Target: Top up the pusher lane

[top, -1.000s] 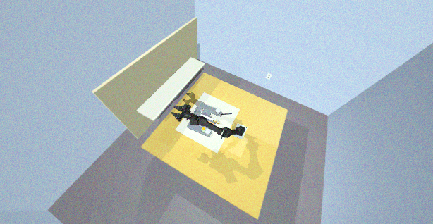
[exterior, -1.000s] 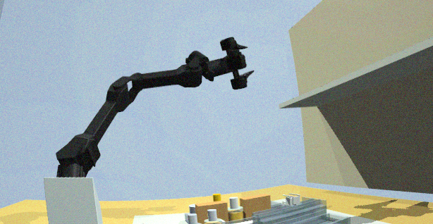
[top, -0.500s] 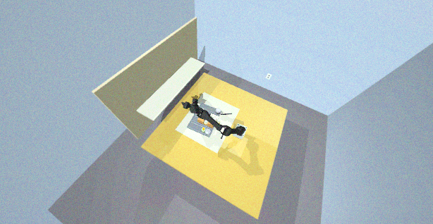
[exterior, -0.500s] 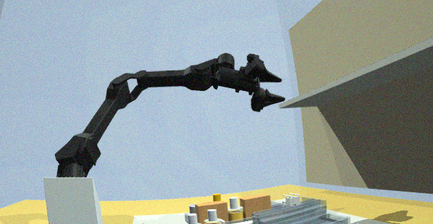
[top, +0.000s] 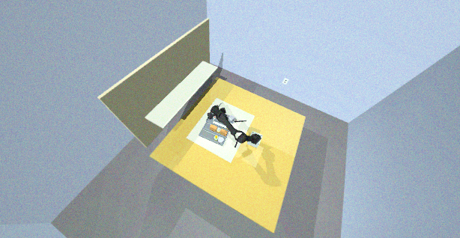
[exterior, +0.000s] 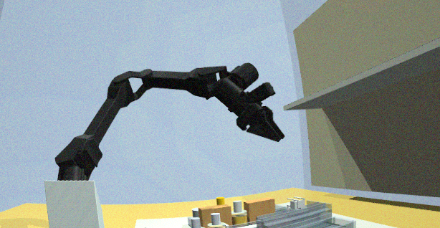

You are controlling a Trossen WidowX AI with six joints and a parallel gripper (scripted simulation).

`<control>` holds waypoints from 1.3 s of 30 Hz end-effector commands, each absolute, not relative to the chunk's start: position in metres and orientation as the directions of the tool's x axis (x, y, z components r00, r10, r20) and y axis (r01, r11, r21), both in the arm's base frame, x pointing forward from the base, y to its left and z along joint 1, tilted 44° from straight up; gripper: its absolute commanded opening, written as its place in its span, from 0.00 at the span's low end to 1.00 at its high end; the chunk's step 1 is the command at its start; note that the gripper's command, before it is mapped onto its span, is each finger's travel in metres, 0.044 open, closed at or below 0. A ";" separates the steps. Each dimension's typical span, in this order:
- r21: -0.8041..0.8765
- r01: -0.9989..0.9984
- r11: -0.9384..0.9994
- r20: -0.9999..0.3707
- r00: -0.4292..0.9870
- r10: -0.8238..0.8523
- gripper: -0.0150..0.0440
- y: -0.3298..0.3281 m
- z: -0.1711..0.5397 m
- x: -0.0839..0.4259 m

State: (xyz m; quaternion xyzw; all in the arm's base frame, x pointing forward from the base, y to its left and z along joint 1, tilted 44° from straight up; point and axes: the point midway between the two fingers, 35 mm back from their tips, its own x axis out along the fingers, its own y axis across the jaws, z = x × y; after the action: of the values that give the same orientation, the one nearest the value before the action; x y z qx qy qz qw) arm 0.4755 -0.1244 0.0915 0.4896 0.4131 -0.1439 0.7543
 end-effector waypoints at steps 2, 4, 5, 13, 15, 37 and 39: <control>0.524 0.519 0.675 -0.847 0.404 0.347 1.00 -0.105 0.036 0.407; 0.520 0.465 0.717 -0.852 0.340 0.398 1.00 -0.098 0.024 0.386; 0.523 0.435 0.733 -0.851 0.309 0.424 1.00 -0.094 0.018 0.375; 0.642 0.177 0.746 -0.766 0.094 0.636 1.00 -0.057 -0.004 0.290; 0.677 0.128 0.724 -0.735 0.062 0.676 1.00 -0.049 -0.004 0.275; 0.683 0.122 0.720 -0.729 0.058 0.682 1.00 -0.012 -0.042 0.276; 0.683 0.122 0.720 -0.729 0.058 0.682 1.00 -0.012 -0.043 0.276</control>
State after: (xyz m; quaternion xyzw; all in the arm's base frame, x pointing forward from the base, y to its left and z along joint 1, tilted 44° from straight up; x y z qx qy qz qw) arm 0.2779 -0.0168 -0.0382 0.3039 0.6518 0.2123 0.6616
